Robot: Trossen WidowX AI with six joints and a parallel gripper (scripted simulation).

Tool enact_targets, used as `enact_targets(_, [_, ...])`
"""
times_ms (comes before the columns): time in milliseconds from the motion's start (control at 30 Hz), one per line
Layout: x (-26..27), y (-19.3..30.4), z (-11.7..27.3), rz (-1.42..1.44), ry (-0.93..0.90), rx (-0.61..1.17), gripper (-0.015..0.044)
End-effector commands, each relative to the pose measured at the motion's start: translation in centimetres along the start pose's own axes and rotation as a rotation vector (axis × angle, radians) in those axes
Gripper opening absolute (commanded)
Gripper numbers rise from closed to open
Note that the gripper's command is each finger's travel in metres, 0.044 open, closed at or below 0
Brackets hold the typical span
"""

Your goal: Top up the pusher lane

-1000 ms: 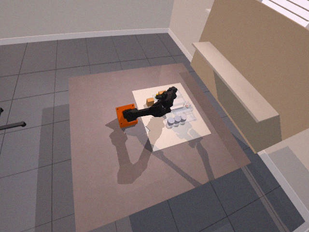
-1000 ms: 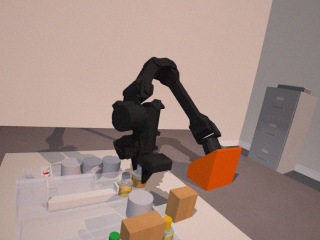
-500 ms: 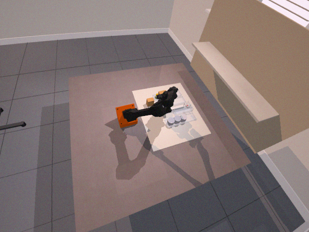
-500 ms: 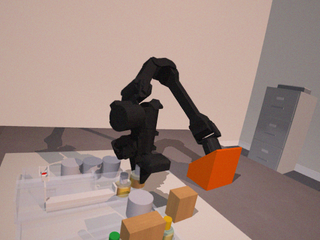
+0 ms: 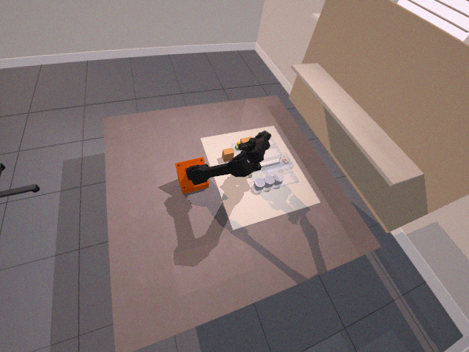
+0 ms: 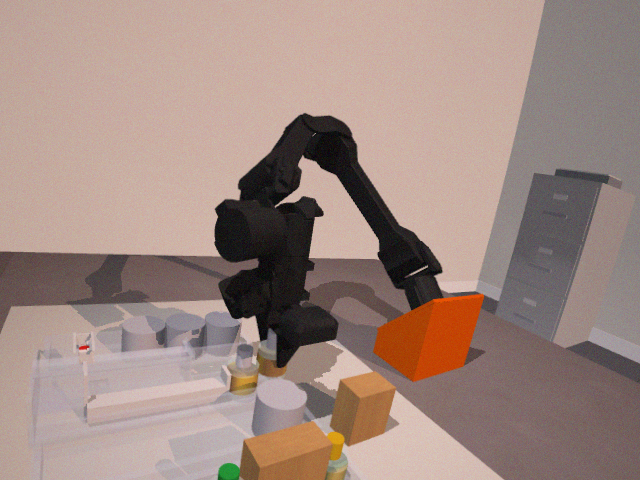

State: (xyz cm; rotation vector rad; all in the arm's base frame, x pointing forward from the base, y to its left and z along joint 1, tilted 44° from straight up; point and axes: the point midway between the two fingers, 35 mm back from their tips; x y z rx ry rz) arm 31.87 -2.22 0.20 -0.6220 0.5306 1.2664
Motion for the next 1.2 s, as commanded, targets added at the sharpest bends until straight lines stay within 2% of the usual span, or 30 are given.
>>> enact_targets(0, [0.0, -1.0, 0.4, -0.012, 0.000, -0.025, 0.0000])
enact_targets(1167, [0.0, -2.1, 0.6, -0.012, 0.000, -0.025, 0.0000])
Point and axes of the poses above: the point midway between the two fingers, 35 mm back from their tips, its own z axis back along the fingers, its own x axis across the jaws, y = z × x, and after that the axes turned 11 degrees about -z, right-handed
